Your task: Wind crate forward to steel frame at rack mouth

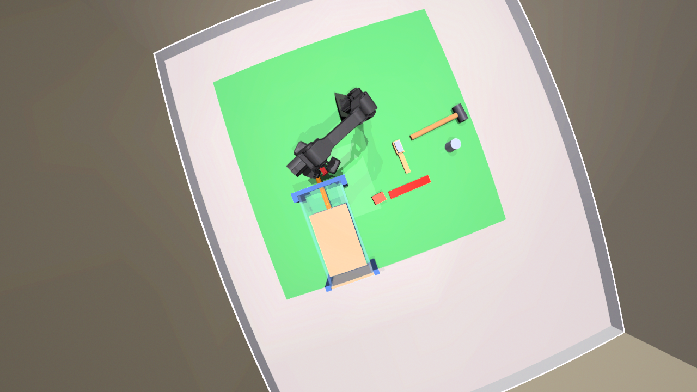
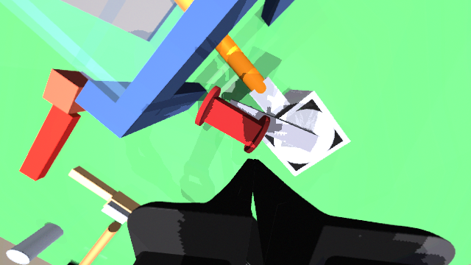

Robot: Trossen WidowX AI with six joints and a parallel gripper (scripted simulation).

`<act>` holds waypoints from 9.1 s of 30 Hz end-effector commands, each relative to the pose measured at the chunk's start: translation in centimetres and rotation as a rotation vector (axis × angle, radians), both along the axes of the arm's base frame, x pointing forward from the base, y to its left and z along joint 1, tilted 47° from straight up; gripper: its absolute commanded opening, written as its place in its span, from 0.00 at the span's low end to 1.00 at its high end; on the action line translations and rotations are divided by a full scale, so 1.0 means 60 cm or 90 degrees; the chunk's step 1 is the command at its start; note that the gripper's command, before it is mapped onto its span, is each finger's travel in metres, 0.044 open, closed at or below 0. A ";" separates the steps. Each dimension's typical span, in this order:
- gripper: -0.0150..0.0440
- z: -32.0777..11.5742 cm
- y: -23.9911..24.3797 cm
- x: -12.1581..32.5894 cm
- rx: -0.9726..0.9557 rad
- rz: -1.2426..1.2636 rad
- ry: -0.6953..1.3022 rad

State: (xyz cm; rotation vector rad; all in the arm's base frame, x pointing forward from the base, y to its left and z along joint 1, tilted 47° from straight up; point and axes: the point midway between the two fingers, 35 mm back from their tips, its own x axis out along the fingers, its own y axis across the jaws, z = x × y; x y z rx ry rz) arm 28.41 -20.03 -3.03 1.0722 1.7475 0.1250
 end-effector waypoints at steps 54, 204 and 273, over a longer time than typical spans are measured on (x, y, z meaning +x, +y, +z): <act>0.25 -0.019 0.016 -0.001 0.005 0.014 -0.004; 0.73 -0.066 0.062 0.044 -0.159 -0.133 -0.170; 0.25 -0.066 0.062 0.044 -0.159 -0.133 -0.170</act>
